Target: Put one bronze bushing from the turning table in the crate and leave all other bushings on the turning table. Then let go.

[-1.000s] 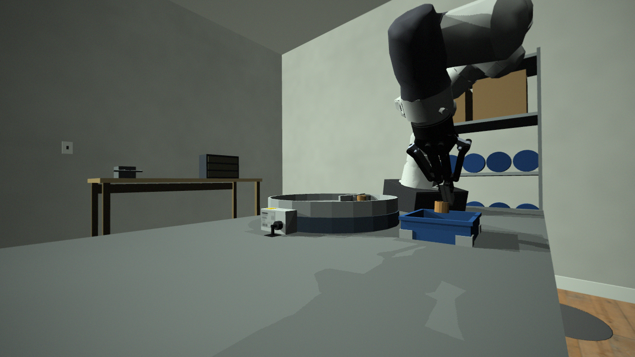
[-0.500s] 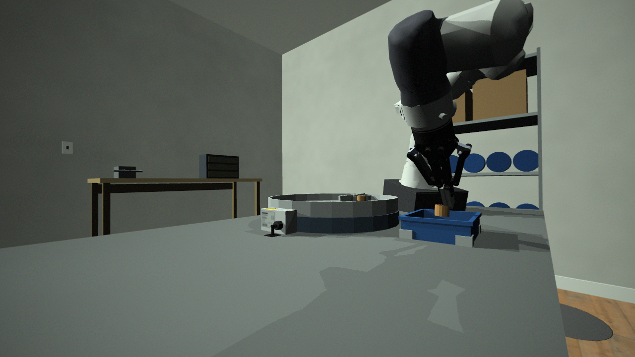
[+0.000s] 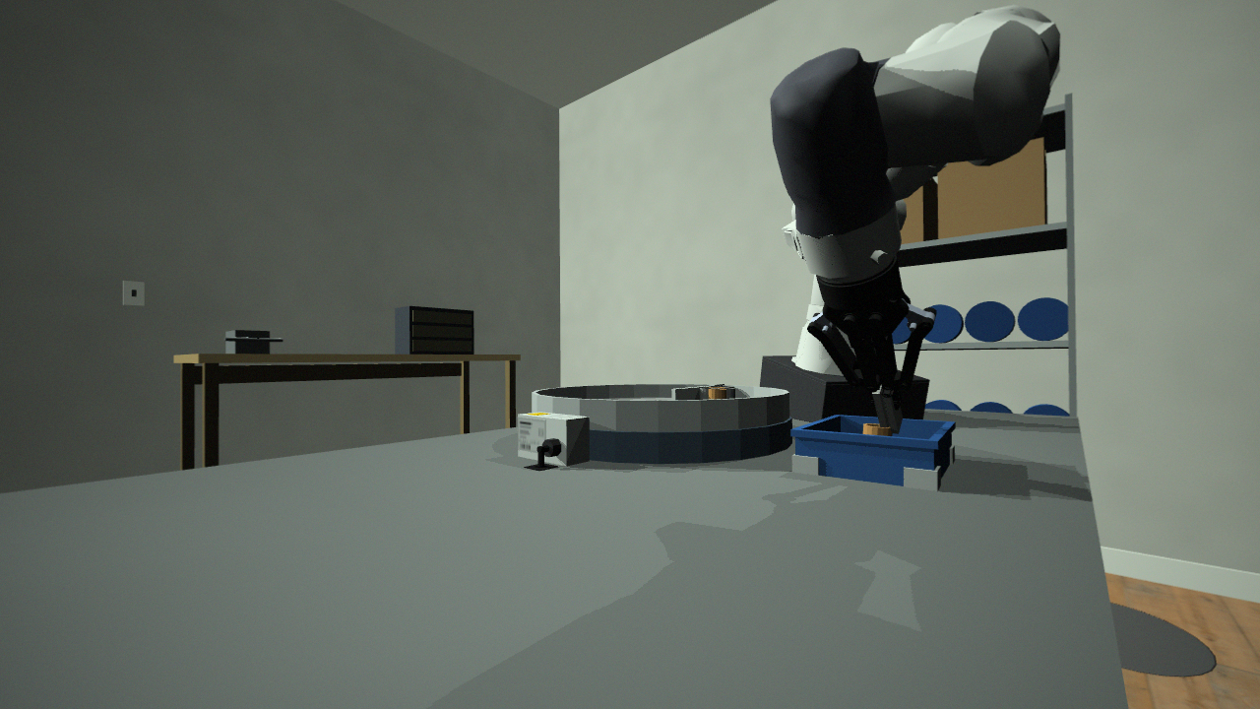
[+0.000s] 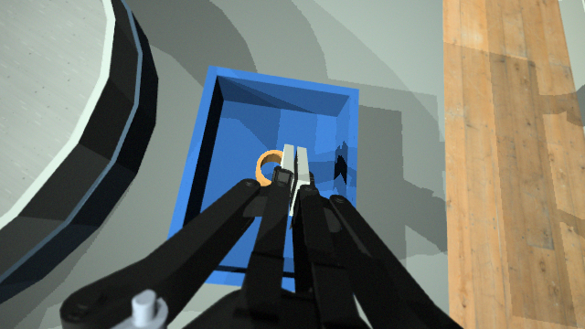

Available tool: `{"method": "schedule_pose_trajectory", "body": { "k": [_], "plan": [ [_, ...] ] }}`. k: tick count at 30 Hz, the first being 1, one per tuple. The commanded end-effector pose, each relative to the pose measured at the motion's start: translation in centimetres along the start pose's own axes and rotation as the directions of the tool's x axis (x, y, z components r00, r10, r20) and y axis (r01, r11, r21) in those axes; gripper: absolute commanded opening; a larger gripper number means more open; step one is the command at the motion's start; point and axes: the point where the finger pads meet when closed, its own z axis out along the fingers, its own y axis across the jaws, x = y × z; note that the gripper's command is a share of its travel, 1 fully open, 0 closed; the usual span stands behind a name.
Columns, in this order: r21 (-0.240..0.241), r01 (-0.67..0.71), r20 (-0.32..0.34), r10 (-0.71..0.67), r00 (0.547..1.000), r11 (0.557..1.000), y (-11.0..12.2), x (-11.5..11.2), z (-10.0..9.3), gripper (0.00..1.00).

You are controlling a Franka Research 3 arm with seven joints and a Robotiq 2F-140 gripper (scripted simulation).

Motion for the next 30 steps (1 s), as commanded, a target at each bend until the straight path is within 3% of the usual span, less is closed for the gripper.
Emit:
{"method": "schedule_pose_trajectory", "body": {
  "k": [1,30],
  "plan": [
    [-0.002,0.005,0.008,-0.005,1.0,1.0,0.06,-0.59,0.29,0.0],
    [-0.002,0.005,0.008,-0.005,1.0,1.0,0.06,-0.94,0.73,0.0]
  ]
}}
